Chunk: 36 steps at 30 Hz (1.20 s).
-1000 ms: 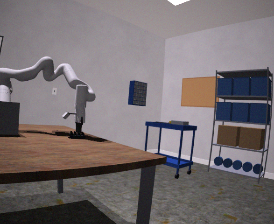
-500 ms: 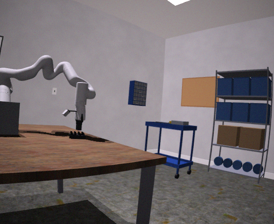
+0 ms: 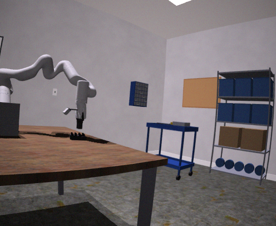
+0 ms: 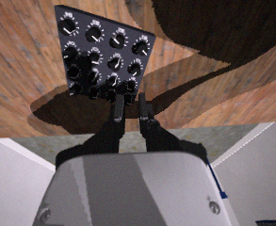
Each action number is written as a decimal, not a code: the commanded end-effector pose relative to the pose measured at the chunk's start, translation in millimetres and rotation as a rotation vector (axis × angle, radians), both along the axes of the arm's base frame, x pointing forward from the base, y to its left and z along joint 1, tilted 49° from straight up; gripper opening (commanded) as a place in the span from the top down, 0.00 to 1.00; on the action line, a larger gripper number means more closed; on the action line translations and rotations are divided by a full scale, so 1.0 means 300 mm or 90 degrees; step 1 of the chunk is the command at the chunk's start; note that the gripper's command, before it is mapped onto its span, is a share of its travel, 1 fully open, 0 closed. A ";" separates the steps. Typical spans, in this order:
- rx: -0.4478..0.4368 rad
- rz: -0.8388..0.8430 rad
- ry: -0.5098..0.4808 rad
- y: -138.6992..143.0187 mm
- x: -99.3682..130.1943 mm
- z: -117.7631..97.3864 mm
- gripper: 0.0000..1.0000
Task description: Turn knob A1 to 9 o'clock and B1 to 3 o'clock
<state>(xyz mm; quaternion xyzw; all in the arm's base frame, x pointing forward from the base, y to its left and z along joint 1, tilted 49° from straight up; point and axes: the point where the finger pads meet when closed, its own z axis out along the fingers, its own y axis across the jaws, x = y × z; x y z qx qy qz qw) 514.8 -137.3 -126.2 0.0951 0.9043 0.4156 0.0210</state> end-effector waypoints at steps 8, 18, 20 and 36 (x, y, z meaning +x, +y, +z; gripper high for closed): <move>-0.001 -0.001 -0.001 -0.004 0.002 0.003 0.00; -0.001 -0.001 -0.001 -0.060 -0.007 0.051 0.00; -0.001 -0.001 -0.001 -0.089 -0.011 0.077 0.00; -0.001 -0.001 -0.001 -0.281 -0.041 0.244 0.00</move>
